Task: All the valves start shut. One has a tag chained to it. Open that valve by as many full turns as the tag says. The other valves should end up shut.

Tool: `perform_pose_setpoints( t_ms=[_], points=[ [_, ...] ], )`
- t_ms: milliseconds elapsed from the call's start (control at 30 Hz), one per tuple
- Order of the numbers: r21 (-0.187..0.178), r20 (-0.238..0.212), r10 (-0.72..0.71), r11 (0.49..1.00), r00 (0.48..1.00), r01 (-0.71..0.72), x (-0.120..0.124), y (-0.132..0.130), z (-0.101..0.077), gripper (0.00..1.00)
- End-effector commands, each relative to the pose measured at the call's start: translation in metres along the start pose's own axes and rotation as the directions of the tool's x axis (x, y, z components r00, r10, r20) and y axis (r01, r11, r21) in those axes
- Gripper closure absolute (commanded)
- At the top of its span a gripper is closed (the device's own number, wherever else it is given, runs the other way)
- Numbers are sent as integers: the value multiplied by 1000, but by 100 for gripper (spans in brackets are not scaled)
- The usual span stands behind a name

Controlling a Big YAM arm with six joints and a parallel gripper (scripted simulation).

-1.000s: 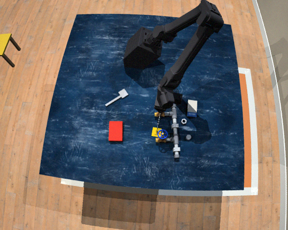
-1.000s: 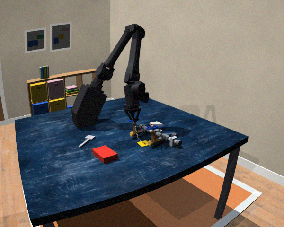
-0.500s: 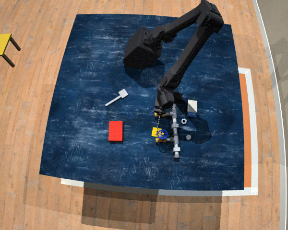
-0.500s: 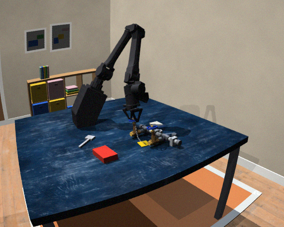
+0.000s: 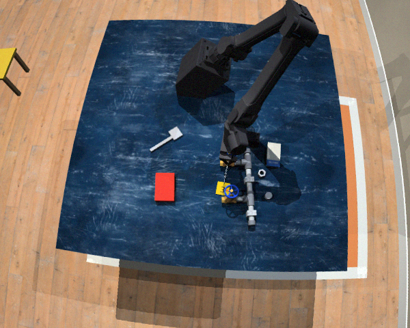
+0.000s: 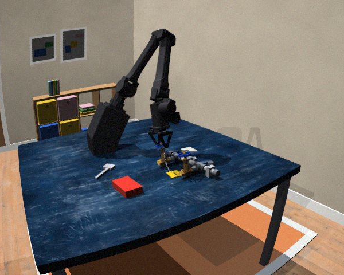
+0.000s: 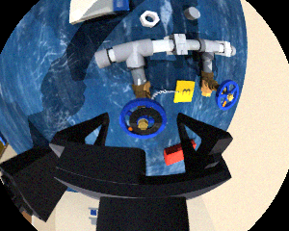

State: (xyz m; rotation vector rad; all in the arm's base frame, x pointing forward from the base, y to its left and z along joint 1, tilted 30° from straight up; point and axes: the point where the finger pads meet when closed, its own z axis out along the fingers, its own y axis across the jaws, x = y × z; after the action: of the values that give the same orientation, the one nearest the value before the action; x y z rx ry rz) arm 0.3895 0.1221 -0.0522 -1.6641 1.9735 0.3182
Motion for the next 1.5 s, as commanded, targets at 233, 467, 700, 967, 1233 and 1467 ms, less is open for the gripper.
perform_pose_setpoints(
  t_ms=[233, 467, 700, 967, 1233, 1467],
  points=[
    [3, 1, 43, 999, 999, -43, -2, -6, -2, 0],
    [3, 1, 164, 987, 987, -164, -2, -6, -2, 0],
    [9, 5, 490, 871, 871, -490, -2, -8, -2, 0],
    [6, 17, 782, 623, 623, -782, -3, -10, -2, 0],
    [-11, 15, 988, 156, 155, -988, -3, -11, -2, 0],
    [-26, 1, 974, -227, -227, -974, -4, -11, -2, 0]
  ],
)
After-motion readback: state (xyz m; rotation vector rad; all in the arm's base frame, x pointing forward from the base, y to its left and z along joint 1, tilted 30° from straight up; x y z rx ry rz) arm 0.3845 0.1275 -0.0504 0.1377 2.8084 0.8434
